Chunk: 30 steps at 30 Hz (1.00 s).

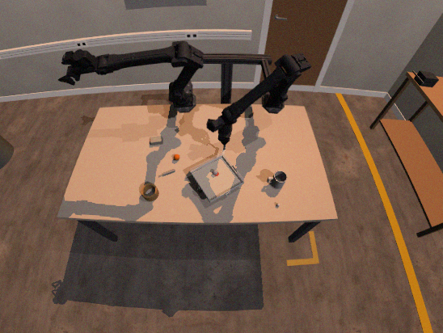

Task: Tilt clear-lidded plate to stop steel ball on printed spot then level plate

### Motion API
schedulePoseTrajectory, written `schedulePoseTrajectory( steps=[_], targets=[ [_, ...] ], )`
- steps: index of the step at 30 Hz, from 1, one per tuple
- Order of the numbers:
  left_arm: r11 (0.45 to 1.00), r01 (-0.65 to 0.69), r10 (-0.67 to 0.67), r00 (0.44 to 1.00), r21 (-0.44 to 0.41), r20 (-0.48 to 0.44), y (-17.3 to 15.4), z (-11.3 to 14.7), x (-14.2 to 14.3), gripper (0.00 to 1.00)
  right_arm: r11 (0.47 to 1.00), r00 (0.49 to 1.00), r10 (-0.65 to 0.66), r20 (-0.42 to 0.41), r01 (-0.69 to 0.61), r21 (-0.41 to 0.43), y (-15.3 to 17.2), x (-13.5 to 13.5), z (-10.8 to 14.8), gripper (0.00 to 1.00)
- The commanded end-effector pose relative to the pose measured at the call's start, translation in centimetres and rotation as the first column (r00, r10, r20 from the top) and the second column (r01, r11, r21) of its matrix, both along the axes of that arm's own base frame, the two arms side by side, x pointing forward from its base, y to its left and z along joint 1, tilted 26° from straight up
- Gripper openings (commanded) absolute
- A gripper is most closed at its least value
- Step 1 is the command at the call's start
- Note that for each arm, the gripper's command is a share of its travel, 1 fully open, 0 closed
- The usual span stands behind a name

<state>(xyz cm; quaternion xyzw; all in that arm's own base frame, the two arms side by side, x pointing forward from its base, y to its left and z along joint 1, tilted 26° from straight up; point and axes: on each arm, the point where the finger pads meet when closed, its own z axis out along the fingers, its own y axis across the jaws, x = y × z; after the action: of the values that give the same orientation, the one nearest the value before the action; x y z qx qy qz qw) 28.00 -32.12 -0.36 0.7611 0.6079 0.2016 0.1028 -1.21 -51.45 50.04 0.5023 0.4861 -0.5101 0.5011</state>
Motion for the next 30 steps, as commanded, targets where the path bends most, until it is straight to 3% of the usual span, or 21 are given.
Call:
schedulePoseTrajectory(
  steps=[1,11,30],
  targets=[
    [1.0,0.011,-0.011,1.0,0.011,-0.009,-0.6,-0.4,0.2,0.57,0.998,1.0,-0.019,-0.009,0.019,-0.065,0.5,-1.1,4.5,1.0],
    [1.0,0.005,-0.005,1.0,0.001,-0.005,-1.2,0.2,-0.1,0.57,0.998,1.0,-0.019,-0.009,0.019,-0.065,0.5,-1.1,4.5,1.0],
    [0.999,0.001,-0.001,1.0,-0.033,0.018,-1.9,4.2,-0.8,0.57,0.998,1.0,-0.019,-0.009,0.019,-0.065,0.5,-1.1,4.5,1.0]
  ],
)
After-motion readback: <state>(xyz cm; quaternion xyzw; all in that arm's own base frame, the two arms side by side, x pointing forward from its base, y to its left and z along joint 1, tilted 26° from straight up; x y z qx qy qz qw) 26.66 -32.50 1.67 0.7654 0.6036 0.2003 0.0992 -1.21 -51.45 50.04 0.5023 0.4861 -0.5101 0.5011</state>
